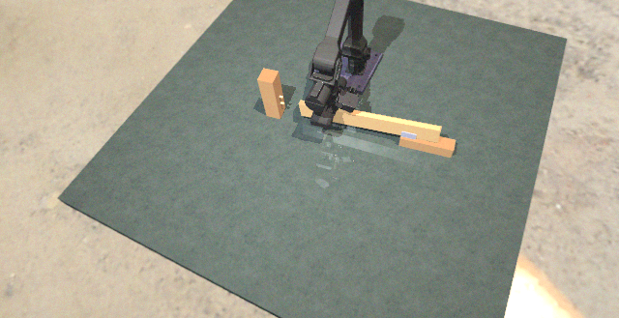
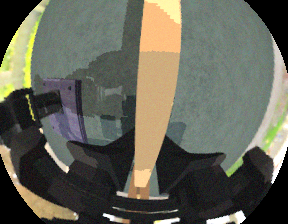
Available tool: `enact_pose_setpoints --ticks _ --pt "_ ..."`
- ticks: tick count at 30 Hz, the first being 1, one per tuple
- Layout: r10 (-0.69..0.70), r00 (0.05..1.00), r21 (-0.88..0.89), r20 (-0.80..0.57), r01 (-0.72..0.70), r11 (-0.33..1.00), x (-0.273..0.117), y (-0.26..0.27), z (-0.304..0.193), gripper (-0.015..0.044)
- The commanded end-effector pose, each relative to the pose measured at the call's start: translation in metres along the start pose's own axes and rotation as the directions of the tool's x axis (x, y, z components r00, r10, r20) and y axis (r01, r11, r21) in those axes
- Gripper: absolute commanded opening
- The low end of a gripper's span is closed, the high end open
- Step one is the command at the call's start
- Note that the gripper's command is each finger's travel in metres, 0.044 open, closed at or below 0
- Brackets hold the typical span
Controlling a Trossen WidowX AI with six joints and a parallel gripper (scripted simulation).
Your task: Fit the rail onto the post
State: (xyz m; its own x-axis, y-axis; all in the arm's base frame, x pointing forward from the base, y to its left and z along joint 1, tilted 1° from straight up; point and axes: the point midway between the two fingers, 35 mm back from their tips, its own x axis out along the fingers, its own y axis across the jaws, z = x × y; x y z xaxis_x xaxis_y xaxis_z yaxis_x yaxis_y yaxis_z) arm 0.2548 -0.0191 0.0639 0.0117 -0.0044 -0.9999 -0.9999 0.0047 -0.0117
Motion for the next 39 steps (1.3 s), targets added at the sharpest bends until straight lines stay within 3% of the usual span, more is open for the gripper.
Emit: enact_pose_setpoints --ticks 1,39 --pt "-0.020 1.000 -0.004 0.004 0.020 1.000 -0.007 -0.005 0.001 0.0000" --pt "-0.021 1.000 -0.004 0.004 0.021 1.000 -0.019 -0.005 0.000 0.0000"
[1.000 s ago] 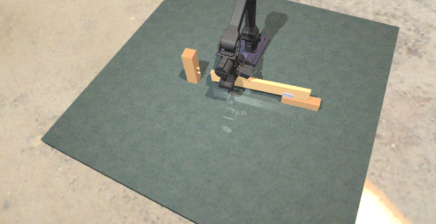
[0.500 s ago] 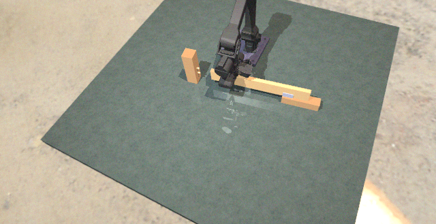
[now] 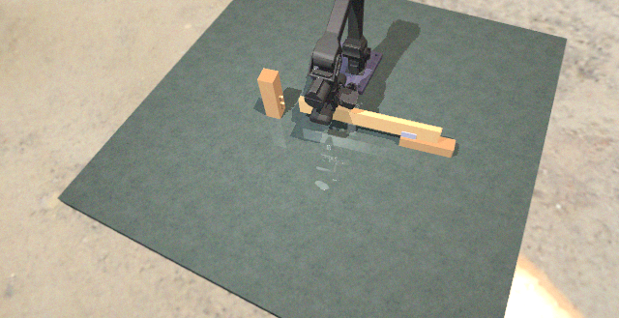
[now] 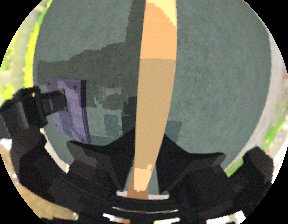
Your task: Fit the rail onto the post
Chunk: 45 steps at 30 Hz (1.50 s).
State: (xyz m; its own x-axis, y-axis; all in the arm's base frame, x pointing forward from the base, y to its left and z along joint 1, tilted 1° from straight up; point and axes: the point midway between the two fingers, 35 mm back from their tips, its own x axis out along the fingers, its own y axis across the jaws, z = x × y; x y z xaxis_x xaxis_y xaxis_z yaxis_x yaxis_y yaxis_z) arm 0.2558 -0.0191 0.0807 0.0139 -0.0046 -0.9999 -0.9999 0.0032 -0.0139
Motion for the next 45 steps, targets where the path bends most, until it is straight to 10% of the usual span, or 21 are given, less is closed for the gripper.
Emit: enact_pose_setpoints --ticks 1,45 --pt "-0.018 1.000 -0.002 0.004 0.018 1.000 -0.0019 -0.0034 0.0006 0.0000" --pt "-0.018 1.000 -0.002 0.004 0.018 1.000 0.0018 0.0011 0.0006 0.0000"
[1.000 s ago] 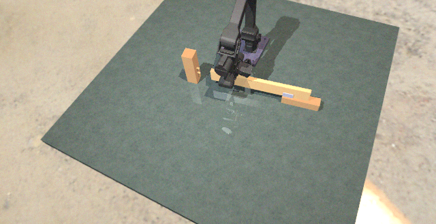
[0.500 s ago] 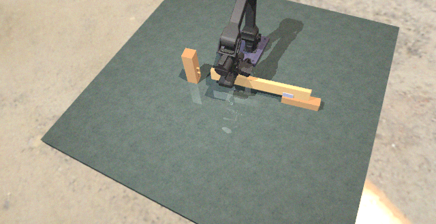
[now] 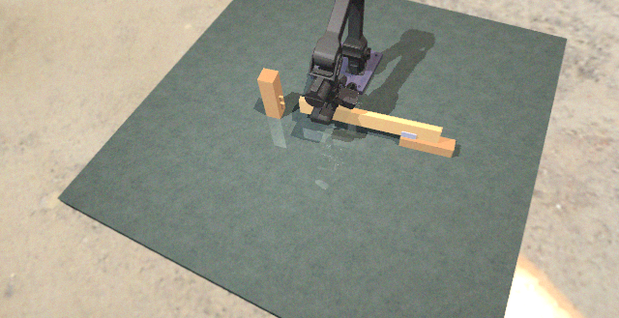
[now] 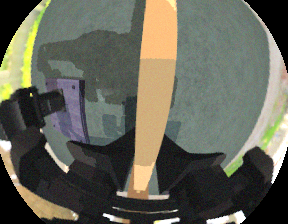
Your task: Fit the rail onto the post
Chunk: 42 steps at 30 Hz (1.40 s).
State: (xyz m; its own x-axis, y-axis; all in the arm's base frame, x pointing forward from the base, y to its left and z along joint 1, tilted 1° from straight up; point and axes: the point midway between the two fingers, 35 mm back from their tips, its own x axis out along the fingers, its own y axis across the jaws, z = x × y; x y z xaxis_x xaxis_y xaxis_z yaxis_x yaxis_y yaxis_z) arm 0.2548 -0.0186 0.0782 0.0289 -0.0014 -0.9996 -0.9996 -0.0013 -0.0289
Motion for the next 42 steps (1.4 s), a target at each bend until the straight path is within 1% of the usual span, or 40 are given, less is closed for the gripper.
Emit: enact_pose_setpoints --ticks 1,42 --pt "-0.003 1.000 0.002 0.001 0.003 1.000 -0.0009 0.0001 0.0001 0.0000" --pt "-0.003 1.000 0.002 0.001 0.003 1.000 -0.0005 -0.0007 -0.0007 0.0000"
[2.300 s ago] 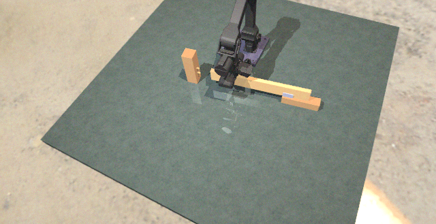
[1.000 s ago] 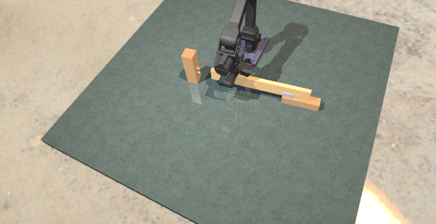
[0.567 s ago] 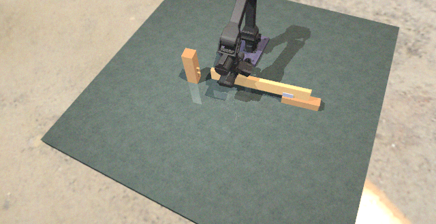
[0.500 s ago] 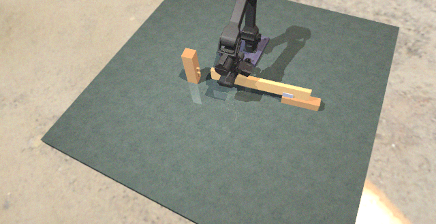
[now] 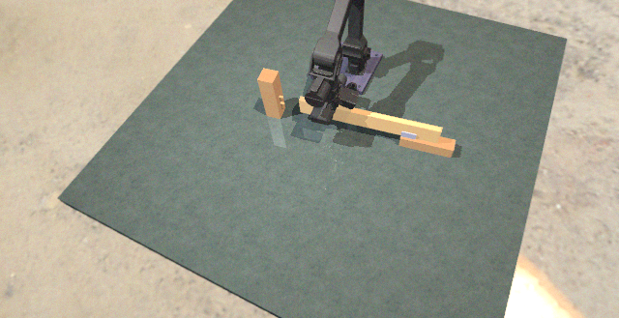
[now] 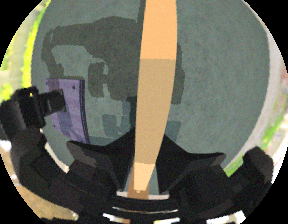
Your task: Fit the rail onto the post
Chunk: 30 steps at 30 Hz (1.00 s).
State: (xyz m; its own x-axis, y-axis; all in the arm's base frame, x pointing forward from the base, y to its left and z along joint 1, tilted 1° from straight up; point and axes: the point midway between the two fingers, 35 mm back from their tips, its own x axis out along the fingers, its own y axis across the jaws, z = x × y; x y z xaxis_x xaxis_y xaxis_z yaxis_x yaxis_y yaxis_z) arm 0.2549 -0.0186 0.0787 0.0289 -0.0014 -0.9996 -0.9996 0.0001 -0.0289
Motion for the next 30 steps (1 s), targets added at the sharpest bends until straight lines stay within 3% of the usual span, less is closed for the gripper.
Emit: enact_pose_setpoints --ticks 1,30 --pt "-0.003 1.000 0.001 0.000 0.003 1.000 0.0000 -0.0005 -0.0010 0.0000" --pt "-0.003 1.000 0.001 0.000 0.003 1.000 -0.0017 0.0007 -0.0098 0.0000"
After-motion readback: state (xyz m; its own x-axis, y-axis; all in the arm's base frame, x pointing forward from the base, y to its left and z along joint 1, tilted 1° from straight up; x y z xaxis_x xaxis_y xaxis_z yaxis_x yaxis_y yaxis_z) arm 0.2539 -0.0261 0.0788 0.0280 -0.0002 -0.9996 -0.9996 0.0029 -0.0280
